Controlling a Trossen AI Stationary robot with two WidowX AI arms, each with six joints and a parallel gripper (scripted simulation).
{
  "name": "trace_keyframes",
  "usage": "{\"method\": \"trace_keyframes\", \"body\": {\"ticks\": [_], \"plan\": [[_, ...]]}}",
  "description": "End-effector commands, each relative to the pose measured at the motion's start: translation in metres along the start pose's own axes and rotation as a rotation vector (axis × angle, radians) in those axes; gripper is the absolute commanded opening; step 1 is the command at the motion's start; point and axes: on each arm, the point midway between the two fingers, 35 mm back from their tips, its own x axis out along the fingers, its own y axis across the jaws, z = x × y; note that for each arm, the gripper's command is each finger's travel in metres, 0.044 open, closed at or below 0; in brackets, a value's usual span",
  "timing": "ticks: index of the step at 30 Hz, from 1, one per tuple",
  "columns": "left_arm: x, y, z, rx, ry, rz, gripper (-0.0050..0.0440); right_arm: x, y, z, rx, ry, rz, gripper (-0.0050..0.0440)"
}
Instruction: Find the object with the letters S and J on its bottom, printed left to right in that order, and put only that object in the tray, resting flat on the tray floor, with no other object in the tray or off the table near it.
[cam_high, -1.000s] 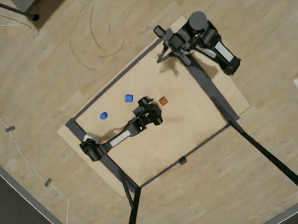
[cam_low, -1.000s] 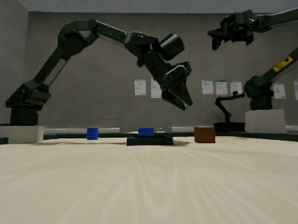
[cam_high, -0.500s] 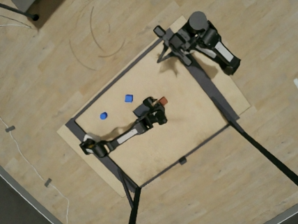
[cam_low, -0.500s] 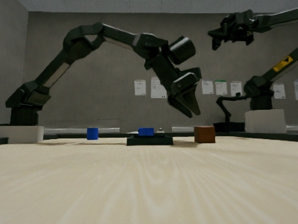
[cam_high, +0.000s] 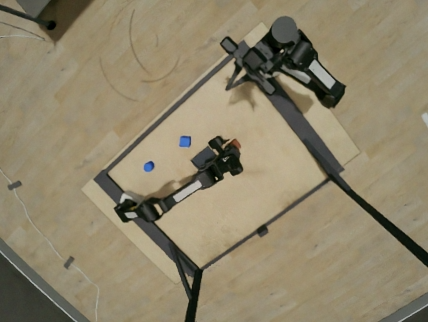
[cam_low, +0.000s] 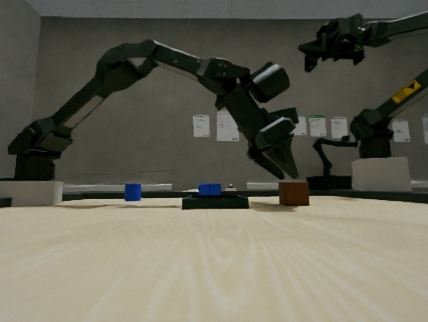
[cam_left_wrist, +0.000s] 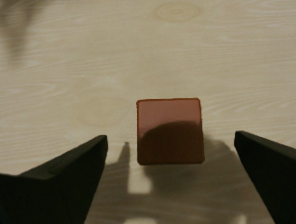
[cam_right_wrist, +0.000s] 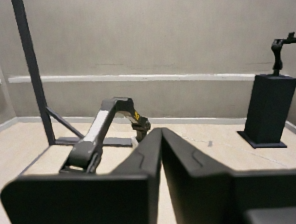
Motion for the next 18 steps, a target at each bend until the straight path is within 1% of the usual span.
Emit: {"method": "trace_keyframes", "body": {"ticks": [1, 4, 9, 11, 18], "plan": [[0.016, 0.0, 0.011, 0.002, -0.02, -0.005, 0.04, 0.0, 0.001, 0.005, -0.01, -0.002, 0.003, -0.005], [0.022, -0.001, 0.01, 0.004, -0.02, -0.005, 0.04, 0.0, 0.001, 0.005, -0.01, -0.002, 0.003, -0.005], [0.023, -0.001, 0.01, 0.003, -0.02, -0.004, 0.04, 0.0, 0.001, 0.005, -0.01, -0.002, 0.003, -0.005], [0.019, -0.001, 0.014, 0.002, -0.028, -0.005, 0.04, 0.0, 0.001, 0.005, -0.01, -0.002, 0.003, -0.005], [0.03, -0.001, 0.013, 0.003, -0.026, -0.005, 0.04, 0.0, 0.001, 0.005, -0.01, -0.002, 0.003, -0.005]]}}
